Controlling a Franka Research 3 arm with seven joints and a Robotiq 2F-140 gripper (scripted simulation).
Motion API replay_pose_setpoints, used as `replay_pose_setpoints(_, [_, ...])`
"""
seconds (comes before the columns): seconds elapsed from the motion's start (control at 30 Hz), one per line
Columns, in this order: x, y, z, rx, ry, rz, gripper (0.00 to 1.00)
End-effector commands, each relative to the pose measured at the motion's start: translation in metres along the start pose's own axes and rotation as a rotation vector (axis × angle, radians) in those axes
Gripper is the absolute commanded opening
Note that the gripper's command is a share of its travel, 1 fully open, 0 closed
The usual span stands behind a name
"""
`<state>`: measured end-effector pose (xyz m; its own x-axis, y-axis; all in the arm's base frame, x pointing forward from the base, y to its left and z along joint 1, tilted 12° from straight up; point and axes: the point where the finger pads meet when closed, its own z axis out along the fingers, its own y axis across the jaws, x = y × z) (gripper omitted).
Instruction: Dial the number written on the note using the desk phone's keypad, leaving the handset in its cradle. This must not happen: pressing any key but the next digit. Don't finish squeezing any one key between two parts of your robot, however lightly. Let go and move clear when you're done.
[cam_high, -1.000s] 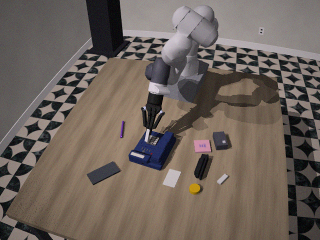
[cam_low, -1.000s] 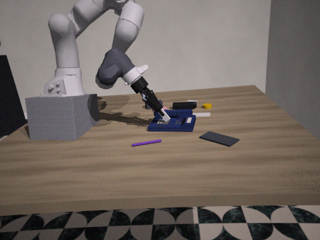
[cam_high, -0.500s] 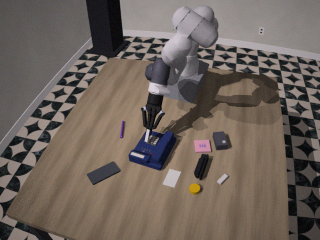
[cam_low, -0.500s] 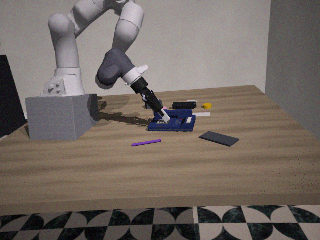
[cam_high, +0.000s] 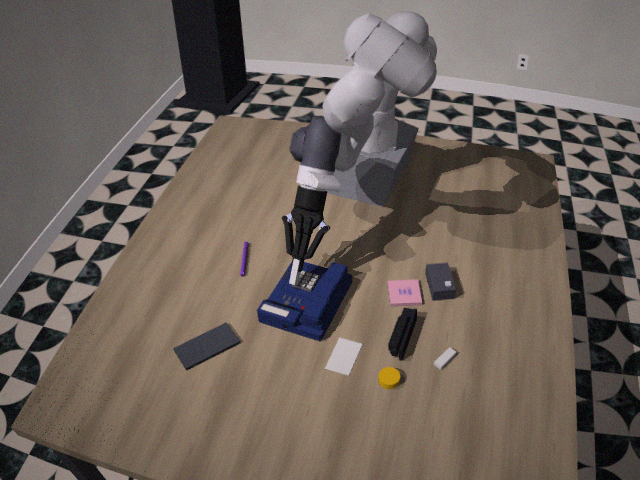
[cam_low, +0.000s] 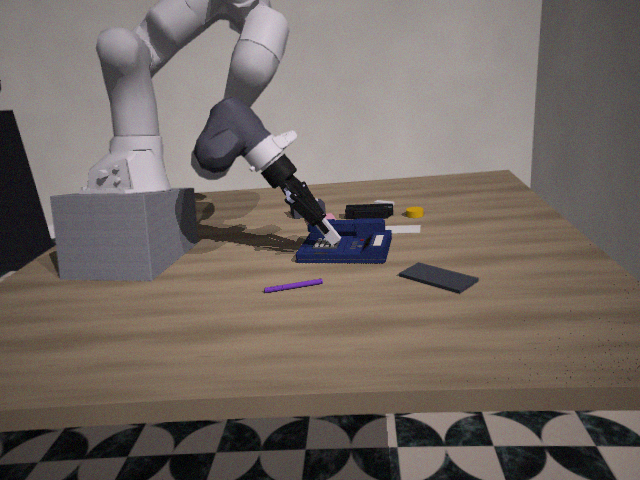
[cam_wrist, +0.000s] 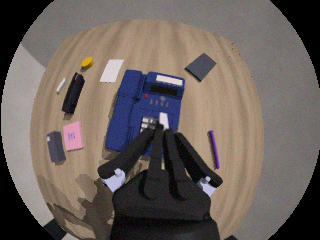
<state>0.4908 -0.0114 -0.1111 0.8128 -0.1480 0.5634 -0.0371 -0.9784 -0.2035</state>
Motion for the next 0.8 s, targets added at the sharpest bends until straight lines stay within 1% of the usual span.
replay_pose_setpoints(0.0, [-0.0004,-0.0011,0.0011,0.001,0.001,-0.002,0.0])
replay_pose_setpoints(0.77, [-0.002,-0.0011,0.0033,0.001,0.001,-0.002,0.0])
